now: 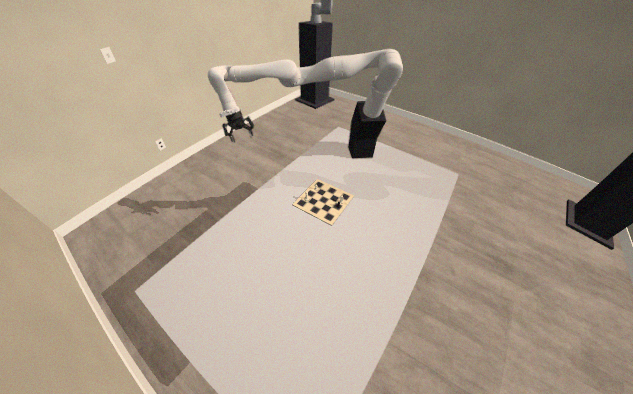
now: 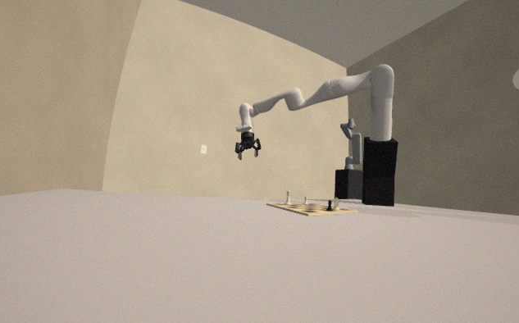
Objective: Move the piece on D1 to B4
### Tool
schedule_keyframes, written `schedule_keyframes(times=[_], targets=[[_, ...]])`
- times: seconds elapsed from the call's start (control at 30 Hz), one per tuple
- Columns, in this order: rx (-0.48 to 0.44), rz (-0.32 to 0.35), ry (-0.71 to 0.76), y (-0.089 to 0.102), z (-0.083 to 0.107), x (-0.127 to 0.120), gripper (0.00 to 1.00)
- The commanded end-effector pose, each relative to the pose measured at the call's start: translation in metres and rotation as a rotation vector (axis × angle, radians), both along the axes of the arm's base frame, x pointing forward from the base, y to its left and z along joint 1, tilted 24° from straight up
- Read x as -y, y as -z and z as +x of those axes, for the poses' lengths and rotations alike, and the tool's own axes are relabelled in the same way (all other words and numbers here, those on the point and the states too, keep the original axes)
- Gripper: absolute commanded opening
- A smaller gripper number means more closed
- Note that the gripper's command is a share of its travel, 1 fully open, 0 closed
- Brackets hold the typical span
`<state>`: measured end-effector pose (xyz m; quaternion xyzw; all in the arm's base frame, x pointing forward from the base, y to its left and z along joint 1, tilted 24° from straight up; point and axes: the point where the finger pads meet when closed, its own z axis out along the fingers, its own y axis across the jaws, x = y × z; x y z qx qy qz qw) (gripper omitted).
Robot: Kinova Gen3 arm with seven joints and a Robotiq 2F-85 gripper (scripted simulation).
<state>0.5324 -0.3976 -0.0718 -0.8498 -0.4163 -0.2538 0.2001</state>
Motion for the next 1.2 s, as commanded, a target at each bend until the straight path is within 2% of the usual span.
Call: schedule_keyframes(times=[0.0, 0.13, 0.2, 0.43, 0.63, 1.17], targets=[[0.014, 0.059, -0.089, 0.032, -0.001, -0.04, 1.0], [0.093, 0.119, -0.224, 0.053, -0.001, -0.084, 1.0], [0.093, 0.119, -0.224, 0.053, -0.001, -0.084, 1.0], [0.239, 0.209, -0.411, 0.078, -0.003, -0.147, 1.0], [0.354, 0.267, -0.522, 0.092, -0.007, -0.187, 1.0], [0.513, 0.331, -0.64, 0.107, -0.014, -0.233, 1.0]])
